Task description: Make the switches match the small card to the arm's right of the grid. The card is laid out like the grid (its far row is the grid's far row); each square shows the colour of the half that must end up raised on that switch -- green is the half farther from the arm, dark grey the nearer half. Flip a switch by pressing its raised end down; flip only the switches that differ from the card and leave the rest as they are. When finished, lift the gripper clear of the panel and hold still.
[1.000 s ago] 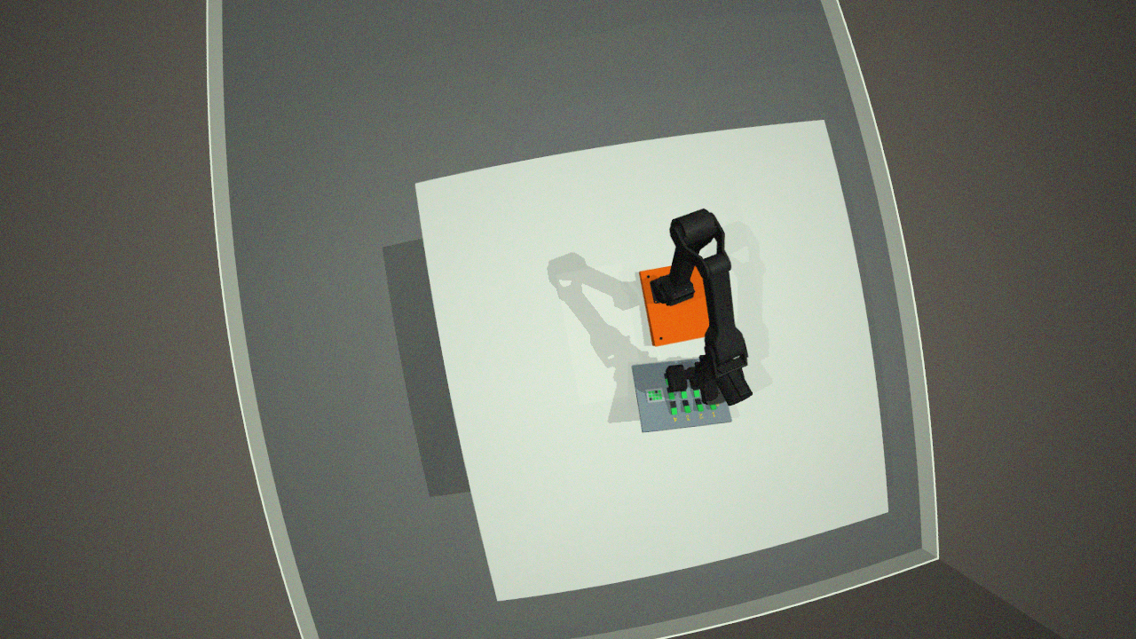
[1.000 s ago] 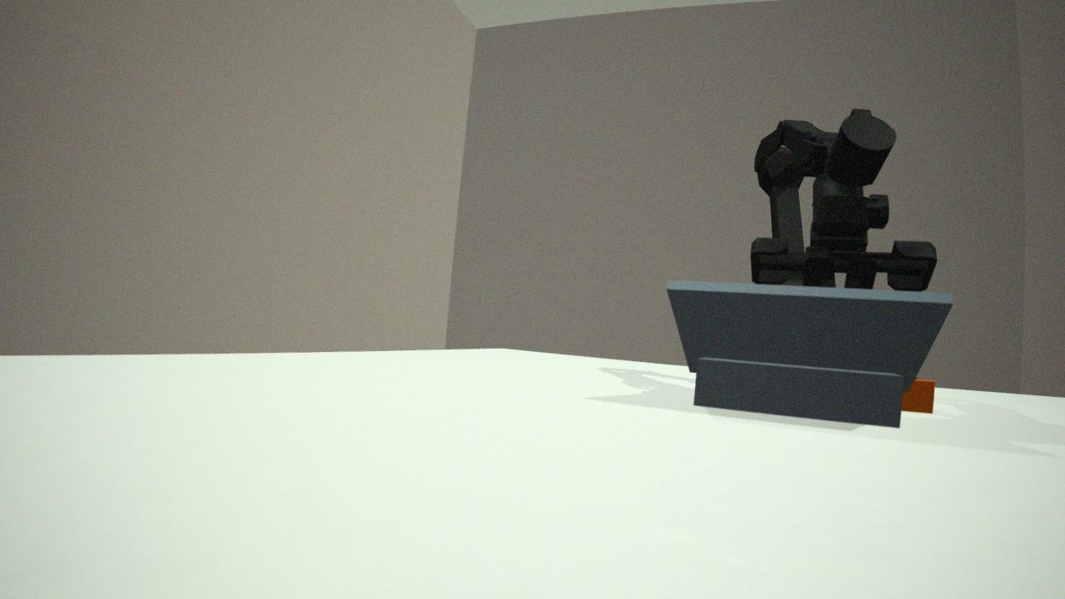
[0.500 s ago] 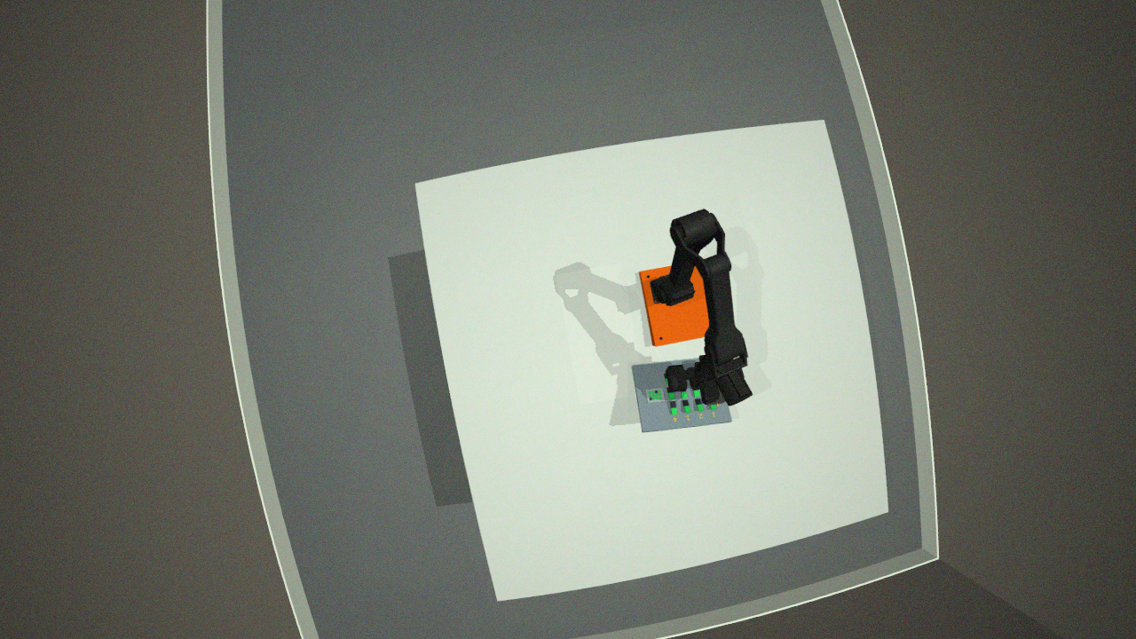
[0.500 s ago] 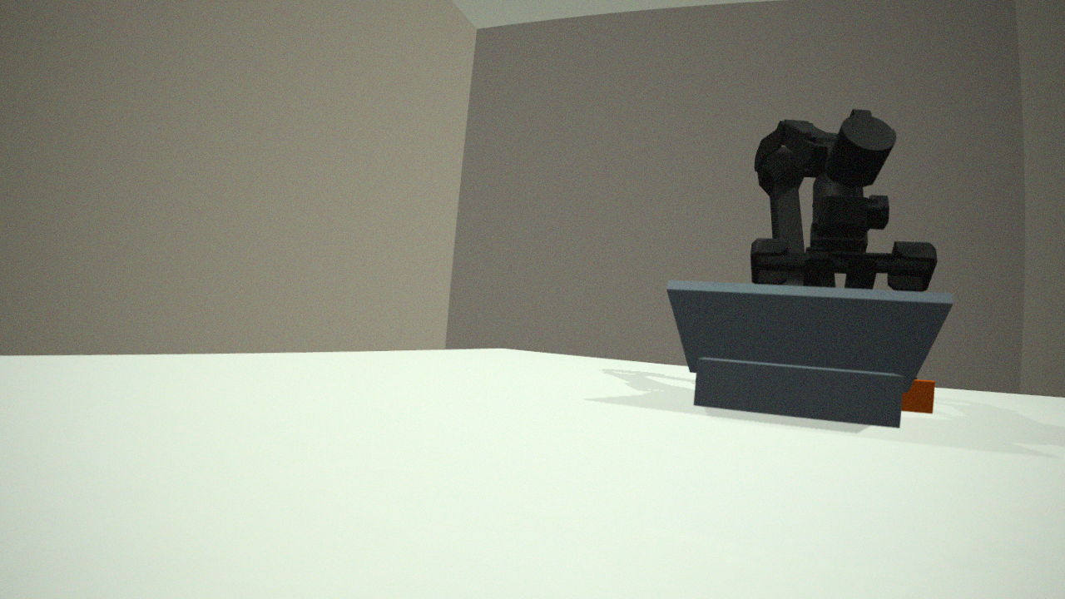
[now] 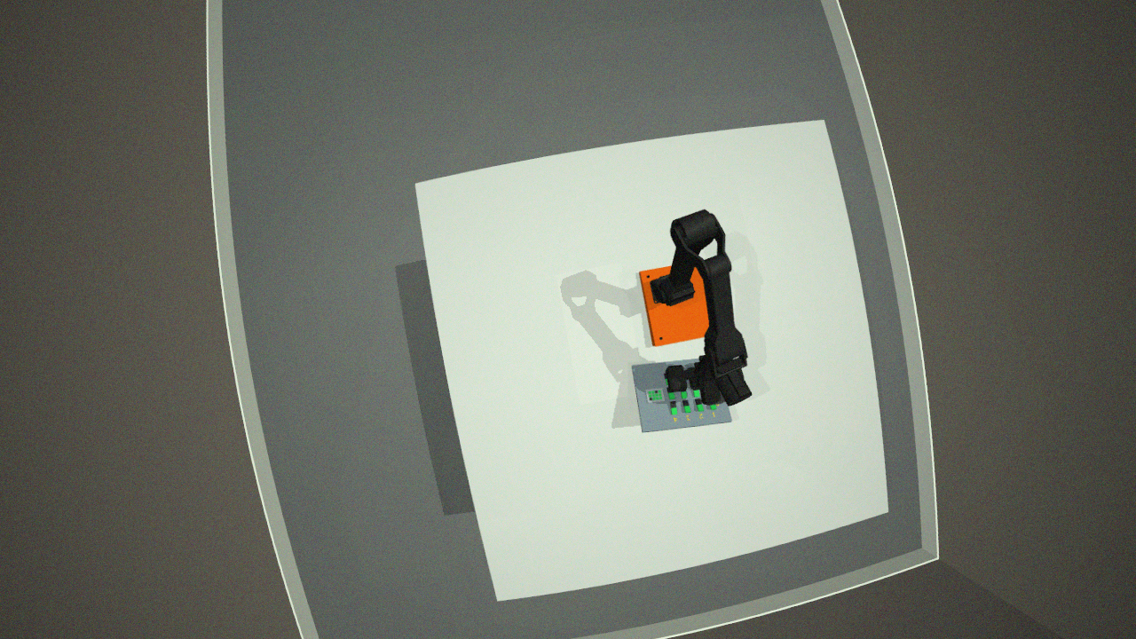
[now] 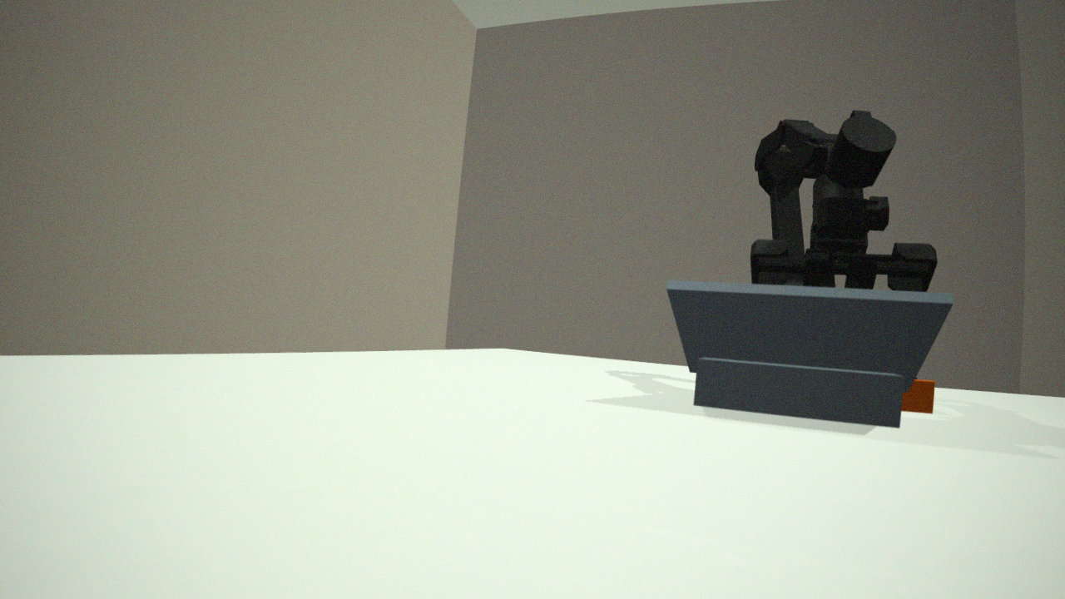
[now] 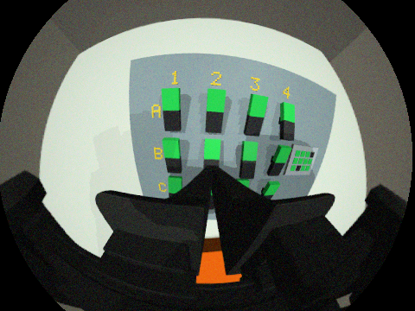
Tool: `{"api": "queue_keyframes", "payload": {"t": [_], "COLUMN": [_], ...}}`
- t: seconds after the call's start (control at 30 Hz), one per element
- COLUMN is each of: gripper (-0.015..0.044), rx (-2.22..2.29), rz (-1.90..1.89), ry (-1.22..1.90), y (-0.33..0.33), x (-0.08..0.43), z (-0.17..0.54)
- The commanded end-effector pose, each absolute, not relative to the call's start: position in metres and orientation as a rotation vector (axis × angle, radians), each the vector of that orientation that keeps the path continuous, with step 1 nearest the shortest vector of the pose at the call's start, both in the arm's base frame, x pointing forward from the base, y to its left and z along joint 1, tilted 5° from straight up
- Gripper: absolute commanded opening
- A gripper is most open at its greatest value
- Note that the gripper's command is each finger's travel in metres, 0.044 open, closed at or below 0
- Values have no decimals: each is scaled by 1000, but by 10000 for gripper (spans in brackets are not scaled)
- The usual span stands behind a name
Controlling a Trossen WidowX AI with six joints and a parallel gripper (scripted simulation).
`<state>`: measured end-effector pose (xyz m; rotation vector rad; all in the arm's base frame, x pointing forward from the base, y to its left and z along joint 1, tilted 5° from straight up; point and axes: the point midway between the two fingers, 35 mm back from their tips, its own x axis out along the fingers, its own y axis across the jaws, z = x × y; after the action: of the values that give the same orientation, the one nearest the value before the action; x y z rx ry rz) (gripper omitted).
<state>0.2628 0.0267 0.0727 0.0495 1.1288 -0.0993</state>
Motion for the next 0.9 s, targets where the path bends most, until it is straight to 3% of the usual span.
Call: {"api": "queue_keyframes", "payload": {"t": [0.0,0.63,0.87], "gripper": [0,0,0], "rx": [48,48,50], "rz": [-96,-96,-96], "ry": [1129,1129,1157], "y": [27,27,30], "x": [263,264,239], "z": [72,69,129]}}
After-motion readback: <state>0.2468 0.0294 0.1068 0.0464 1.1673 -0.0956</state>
